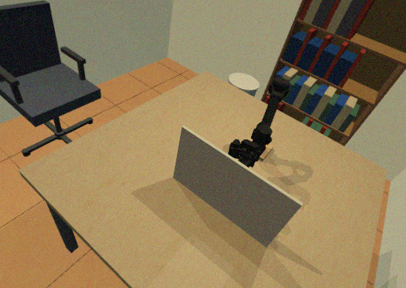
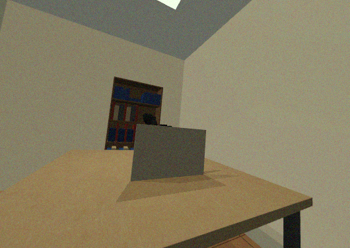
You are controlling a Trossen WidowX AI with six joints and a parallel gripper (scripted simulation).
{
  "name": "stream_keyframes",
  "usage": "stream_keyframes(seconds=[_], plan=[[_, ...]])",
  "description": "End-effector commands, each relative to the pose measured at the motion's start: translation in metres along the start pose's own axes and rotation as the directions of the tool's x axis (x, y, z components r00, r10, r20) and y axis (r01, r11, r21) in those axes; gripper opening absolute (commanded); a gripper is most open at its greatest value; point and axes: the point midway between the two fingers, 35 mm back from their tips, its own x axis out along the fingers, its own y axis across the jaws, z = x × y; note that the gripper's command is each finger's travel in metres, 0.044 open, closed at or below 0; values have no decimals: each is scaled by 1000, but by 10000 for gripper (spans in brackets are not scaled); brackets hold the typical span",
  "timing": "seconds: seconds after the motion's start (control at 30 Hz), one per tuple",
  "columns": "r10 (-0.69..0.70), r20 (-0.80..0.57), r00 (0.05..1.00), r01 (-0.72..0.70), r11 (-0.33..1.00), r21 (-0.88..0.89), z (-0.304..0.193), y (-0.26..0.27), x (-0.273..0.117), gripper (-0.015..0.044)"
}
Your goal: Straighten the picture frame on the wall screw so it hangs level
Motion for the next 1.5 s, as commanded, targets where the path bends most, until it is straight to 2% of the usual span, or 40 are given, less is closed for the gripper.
stream_keyframes(seconds=[0.0,1.47], plan=[[17,-1,1000,-17,1000,8,0,7,0,0],[17,-1,1000,-17,1000,8,0,11,0,0]])
